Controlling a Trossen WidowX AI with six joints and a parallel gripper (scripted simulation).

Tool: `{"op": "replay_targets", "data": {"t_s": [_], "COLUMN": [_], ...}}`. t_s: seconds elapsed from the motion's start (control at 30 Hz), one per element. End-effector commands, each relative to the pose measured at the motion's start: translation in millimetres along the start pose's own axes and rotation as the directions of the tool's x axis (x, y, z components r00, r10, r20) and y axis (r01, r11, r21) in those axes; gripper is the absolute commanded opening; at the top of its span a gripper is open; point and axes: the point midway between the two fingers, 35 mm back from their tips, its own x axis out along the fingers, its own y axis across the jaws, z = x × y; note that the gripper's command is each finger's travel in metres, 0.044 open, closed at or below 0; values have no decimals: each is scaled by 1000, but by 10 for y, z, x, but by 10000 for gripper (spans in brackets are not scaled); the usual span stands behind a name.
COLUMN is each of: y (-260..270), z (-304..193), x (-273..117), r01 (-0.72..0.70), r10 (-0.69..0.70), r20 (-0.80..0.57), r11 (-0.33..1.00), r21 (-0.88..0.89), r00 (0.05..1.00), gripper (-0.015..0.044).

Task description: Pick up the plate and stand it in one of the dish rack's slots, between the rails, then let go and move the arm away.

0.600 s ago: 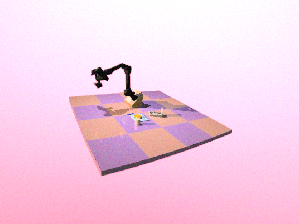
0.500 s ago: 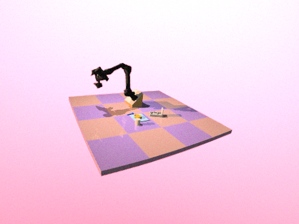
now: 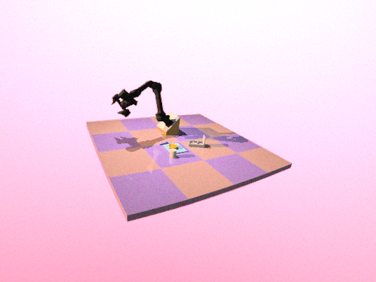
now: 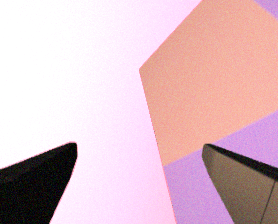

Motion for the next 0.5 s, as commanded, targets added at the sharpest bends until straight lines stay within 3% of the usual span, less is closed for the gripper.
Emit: {"op": "replay_targets", "data": {"t_s": [0.0, 0.2, 0.47], "y": [-136, -161, -406], "z": [-145, -328, -609], "x": [-20, -74, -187], "r01": [25, 40, 35], "r10": [-30, -62, -129], "r20": [-52, -145, -246], "r11": [996, 988, 934], "r21": [-91, -150, -354], "r00": [998, 988, 961], "gripper": [400, 400, 400]}}
